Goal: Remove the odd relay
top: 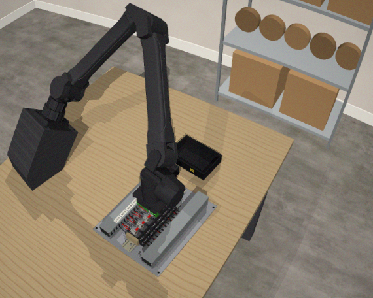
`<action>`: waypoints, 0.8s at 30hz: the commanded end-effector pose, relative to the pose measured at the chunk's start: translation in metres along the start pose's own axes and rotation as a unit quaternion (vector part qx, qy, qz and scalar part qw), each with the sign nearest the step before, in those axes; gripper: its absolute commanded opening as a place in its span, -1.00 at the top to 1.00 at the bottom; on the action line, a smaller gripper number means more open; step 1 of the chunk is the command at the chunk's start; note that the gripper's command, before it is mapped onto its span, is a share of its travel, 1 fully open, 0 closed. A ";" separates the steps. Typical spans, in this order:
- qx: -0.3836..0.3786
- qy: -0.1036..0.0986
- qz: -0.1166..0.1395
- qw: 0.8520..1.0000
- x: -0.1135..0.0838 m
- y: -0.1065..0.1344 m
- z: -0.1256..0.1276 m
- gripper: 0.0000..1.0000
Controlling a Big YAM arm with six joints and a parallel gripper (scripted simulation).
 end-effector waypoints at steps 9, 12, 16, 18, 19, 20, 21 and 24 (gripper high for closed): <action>0.002 0.021 -0.004 1.000 -0.016 0.001 -0.007 1.00; 0.002 0.021 -0.004 1.000 -0.016 0.001 -0.007 1.00; 0.002 0.022 -0.004 1.000 -0.016 0.001 -0.007 1.00; 0.002 0.022 -0.004 1.000 -0.017 0.001 -0.007 1.00; 0.002 0.022 -0.004 1.000 -0.017 0.001 -0.007 1.00; 0.002 0.022 -0.004 1.000 -0.018 0.001 -0.007 1.00; 0.002 0.022 -0.004 1.000 -0.018 0.001 -0.008 1.00; 0.002 0.022 -0.004 1.000 -0.020 0.001 -0.008 1.00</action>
Point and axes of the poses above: the point where the finger pads meet when closed, its own x axis out along the fingers, its own z axis across the jaws, y = z × x, the point moved 6 cm from there along -x, back along the fingers, and after that the axes turned 14 degrees about x, right-handed, at the moved point
